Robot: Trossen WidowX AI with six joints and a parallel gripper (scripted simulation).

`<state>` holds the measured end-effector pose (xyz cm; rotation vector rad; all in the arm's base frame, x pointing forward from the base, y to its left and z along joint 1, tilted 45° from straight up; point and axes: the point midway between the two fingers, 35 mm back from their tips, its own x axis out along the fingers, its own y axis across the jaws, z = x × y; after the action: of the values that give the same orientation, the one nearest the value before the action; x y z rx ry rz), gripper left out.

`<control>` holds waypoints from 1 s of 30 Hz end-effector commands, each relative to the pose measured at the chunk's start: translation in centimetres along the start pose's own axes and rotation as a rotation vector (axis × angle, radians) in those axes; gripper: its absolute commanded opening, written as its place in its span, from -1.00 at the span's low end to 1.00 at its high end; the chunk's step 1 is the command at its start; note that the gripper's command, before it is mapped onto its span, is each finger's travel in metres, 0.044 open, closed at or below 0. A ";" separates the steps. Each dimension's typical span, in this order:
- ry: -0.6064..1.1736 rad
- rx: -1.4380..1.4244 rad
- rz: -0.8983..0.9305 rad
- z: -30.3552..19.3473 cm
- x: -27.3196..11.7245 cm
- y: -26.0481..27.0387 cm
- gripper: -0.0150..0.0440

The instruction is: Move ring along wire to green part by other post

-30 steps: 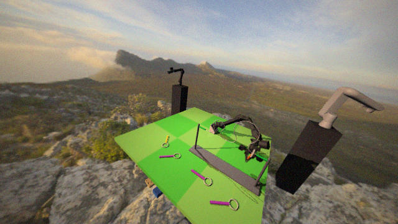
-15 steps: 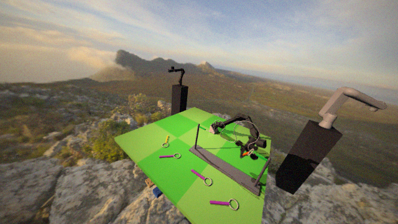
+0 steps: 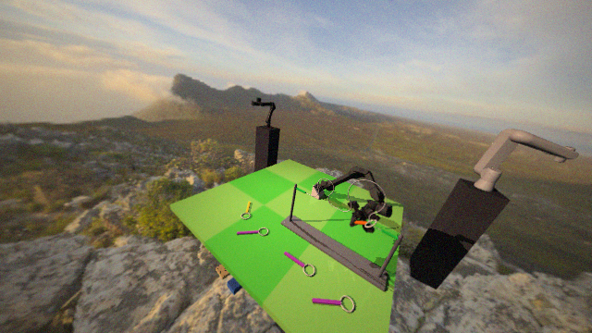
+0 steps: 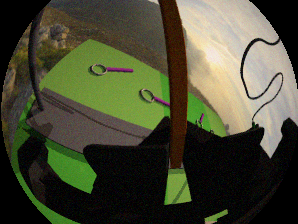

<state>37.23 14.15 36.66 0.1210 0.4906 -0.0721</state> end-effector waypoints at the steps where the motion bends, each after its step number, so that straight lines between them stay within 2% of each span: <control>1: 0.001 -0.103 -0.061 0.0 -0.1 -1.9 -1.00; 30: 0.005 -0.697 -0.387 3.8 -2.3 -10.6 -1.00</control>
<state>36.16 4.17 39.08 -0.5920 0.5208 -0.2507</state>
